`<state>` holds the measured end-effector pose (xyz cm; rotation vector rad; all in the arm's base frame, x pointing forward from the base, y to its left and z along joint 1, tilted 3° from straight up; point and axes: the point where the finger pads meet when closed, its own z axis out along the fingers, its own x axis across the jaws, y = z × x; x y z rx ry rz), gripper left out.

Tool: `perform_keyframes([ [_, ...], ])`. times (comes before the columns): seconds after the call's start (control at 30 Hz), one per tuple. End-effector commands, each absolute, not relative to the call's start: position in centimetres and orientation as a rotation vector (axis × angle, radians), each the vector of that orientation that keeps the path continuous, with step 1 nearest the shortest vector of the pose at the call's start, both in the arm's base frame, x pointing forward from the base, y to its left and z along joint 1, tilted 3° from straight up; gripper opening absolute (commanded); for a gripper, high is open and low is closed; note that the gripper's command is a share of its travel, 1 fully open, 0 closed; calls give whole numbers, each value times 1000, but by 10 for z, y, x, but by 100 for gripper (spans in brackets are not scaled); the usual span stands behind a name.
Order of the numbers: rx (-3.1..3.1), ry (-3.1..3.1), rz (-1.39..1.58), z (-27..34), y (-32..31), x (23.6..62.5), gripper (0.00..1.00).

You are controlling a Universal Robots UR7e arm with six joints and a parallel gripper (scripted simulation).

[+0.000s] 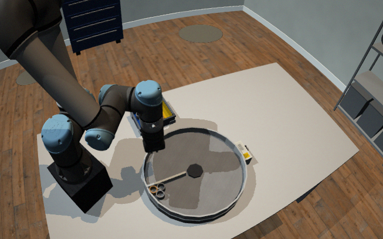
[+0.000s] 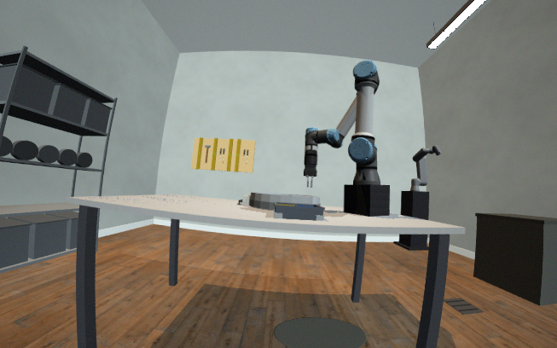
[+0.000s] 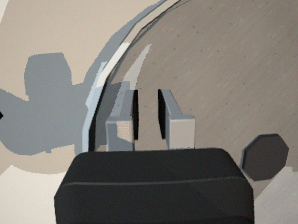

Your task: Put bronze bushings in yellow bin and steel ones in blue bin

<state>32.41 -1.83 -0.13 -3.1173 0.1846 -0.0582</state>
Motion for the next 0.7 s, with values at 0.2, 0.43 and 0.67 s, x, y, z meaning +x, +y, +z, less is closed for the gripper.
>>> perform_keyframes([
  [0.2, -3111, 178, -65, -4, -75, 319, 40],
  [0.43, -3111, 178, -64, -5, -106, 315, 40],
  [0.67, -3111, 178, -64, -7, -149, 310, 40],
])
